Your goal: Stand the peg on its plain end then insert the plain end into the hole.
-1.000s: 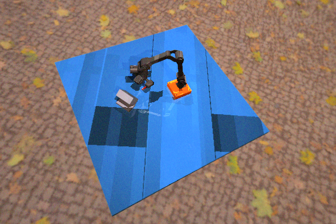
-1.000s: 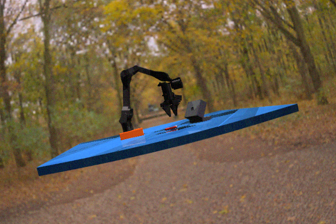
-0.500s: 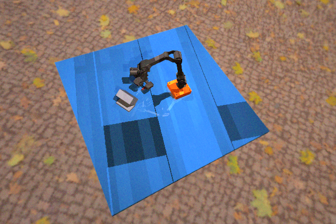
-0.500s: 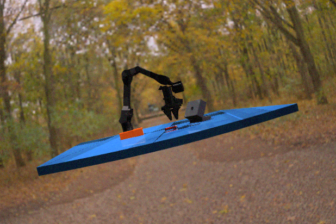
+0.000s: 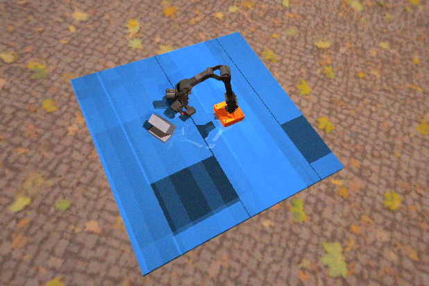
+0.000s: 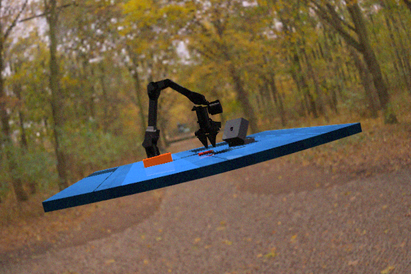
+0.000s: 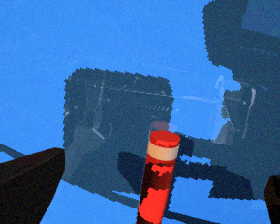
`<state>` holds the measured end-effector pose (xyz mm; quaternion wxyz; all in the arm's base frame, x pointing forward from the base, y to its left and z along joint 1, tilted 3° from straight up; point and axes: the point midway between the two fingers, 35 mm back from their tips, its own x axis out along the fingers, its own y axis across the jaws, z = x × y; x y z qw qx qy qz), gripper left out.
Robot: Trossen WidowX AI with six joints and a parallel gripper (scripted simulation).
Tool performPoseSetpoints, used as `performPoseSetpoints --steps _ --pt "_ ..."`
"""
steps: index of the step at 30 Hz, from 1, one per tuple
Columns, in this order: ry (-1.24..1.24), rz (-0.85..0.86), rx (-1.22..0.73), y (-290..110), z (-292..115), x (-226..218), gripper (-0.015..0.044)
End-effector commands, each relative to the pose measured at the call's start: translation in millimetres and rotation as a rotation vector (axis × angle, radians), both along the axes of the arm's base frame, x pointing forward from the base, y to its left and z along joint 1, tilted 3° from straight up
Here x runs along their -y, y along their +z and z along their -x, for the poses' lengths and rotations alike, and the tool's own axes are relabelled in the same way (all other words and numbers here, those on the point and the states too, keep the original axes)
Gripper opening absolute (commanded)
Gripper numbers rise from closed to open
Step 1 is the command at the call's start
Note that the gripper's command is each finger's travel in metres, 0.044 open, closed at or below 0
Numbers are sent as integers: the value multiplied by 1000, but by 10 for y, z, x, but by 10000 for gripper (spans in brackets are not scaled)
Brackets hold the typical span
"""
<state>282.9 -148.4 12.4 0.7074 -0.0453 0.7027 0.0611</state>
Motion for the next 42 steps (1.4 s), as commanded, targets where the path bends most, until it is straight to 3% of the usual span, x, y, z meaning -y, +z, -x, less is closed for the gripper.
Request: performPoseSetpoints --steps 1,10,23,31,42 --pt "-4 -11 -10 -98 18 -21 440" --pt "-4 -11 -10 -213 31 -32 440" --pt "-4 -11 -10 -213 31 -32 110" --pt "-4 -11 -10 -213 31 -32 110" --pt "-4 -11 -10 -213 31 -32 51"
